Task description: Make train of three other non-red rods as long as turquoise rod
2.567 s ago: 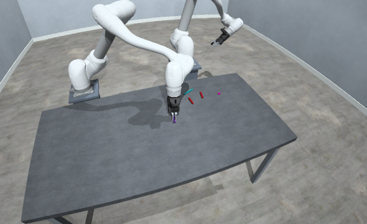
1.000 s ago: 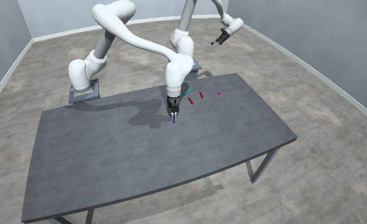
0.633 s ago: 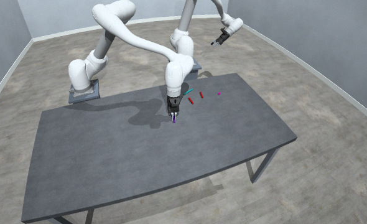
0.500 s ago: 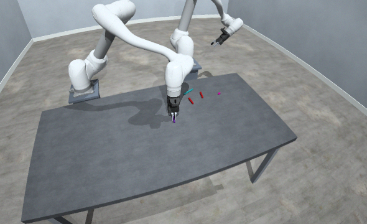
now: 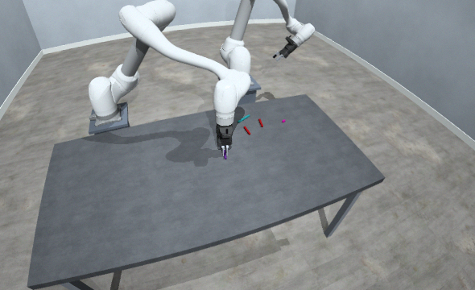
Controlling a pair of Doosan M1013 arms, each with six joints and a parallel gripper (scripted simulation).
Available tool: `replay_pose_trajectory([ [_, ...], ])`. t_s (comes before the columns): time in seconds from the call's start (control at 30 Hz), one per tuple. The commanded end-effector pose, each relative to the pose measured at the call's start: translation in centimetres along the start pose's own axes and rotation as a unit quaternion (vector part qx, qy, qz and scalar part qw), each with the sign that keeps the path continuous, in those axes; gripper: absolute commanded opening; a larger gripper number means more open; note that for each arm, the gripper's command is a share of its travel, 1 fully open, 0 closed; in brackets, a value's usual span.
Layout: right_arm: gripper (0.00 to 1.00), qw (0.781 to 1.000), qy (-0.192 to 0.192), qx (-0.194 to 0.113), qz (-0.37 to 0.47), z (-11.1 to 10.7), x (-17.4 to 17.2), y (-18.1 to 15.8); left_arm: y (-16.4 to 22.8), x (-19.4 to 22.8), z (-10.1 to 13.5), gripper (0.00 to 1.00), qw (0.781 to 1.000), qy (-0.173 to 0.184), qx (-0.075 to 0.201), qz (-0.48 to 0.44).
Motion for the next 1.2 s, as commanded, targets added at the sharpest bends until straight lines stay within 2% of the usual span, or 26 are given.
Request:
replay_pose_trajectory([
  [0.0,0.24,1.000,0.002,0.001,0.001,-0.20,-0.23,-0.25,0.28,0.17,0.16,1.00,1.000,-0.001,0.000,-0.001],
  [1.1,0.24,1.000,0.002,0.001,0.001,-0.22,-0.29,-0.40,0.28,0.17,0.16,1.00,1.000,-0.001,0.000,-0.001],
  [1.13,0.30,1.000,0.002,0.001,0.001,-0.22,-0.29,-0.40,0.28,0.17,0.16,1.00,1.000,-0.001,0.000,-0.001],
  [1.17,0.30,1.000,0.002,0.001,0.001,-0.22,-0.29,-0.40,0.28,0.17,0.16,1.00,1.000,-0.001,0.000,-0.001],
])
Point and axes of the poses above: on each arm, the point where the finger pads meet when closed, its own z axis out along the fingers, its own y axis across the jaws, x = y × z, the point moved 8 cm from there along -z, back along the fingers, and after that the axes turned 7 degrees about -z, right-handed, at the moved point
